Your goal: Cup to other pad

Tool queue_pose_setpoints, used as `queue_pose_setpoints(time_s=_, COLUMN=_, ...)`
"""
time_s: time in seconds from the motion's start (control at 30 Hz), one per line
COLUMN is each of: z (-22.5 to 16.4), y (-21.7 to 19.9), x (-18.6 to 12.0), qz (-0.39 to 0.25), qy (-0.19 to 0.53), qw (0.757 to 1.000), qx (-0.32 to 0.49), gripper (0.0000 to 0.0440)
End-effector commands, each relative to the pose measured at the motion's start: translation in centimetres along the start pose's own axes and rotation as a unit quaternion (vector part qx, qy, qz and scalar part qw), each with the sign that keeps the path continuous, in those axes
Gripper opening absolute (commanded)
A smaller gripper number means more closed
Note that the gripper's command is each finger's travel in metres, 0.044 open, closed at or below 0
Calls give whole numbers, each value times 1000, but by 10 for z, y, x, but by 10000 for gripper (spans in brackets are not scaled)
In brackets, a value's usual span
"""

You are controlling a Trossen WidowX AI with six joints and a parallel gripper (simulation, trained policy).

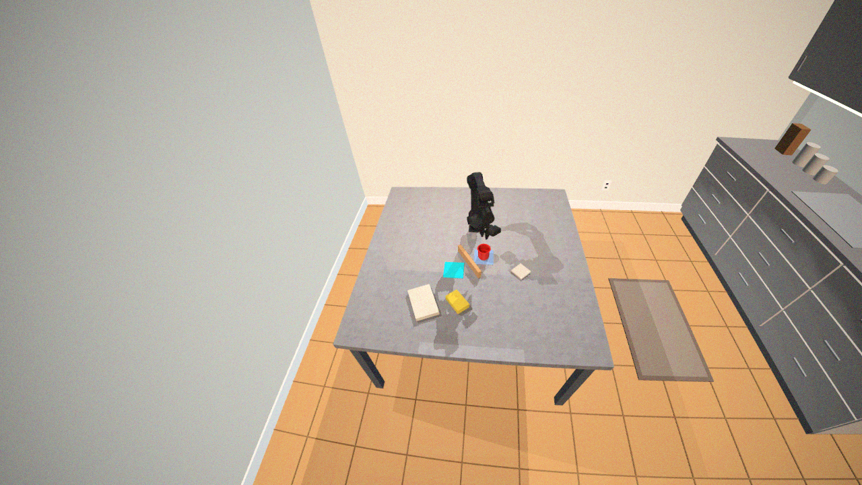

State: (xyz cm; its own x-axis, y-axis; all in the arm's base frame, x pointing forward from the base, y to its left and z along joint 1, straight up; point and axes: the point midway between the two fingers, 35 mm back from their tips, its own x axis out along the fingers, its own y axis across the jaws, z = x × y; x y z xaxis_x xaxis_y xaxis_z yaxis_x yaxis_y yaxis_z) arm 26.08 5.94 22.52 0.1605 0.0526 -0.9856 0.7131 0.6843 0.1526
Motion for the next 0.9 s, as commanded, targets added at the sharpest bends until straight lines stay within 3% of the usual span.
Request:
queue_pose_setpoints(time_s=0.0, z=0, y=-7, x=7, qz=-29, qy=11, qw=999, qx=9, gripper=140)
queue_pose_setpoints(time_s=0.87, z=-5, y=-34, x=50, qz=-129, qy=40, qw=989, qx=60, gripper=161)
